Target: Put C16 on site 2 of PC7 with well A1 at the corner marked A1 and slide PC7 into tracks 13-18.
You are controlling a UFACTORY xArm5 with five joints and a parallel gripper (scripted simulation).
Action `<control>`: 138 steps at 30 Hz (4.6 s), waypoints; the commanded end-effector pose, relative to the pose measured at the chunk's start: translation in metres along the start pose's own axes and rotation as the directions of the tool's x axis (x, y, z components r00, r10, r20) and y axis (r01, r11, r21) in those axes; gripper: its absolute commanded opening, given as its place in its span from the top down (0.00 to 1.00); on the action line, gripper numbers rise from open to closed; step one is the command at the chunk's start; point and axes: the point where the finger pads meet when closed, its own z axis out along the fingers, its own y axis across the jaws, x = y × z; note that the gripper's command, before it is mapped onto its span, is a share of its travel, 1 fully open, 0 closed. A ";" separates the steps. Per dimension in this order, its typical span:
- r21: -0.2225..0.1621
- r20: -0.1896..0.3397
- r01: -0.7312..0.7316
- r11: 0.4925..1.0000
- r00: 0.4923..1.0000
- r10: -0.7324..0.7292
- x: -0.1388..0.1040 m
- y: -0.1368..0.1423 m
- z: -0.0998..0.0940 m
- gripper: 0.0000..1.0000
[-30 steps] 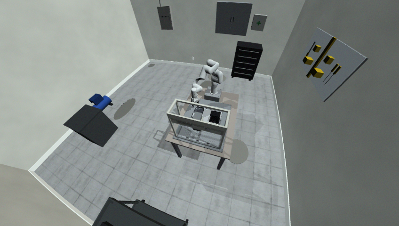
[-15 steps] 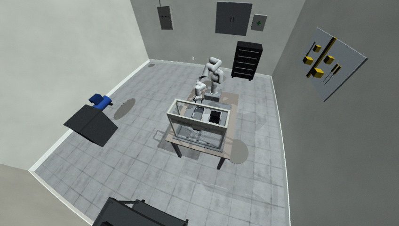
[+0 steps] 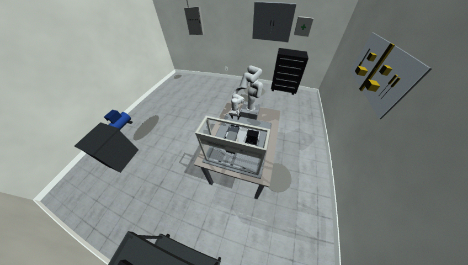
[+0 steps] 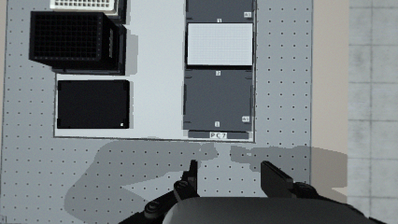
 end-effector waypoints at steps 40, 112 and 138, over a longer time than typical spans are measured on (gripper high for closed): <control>-0.001 -0.003 -0.013 1.000 1.000 0.013 0.000 0.001 0.044 0.19; -0.001 -0.003 -0.013 1.000 1.000 0.013 0.000 0.001 0.106 0.19; -0.002 -0.003 -0.013 1.000 1.000 0.013 0.014 0.002 0.106 0.19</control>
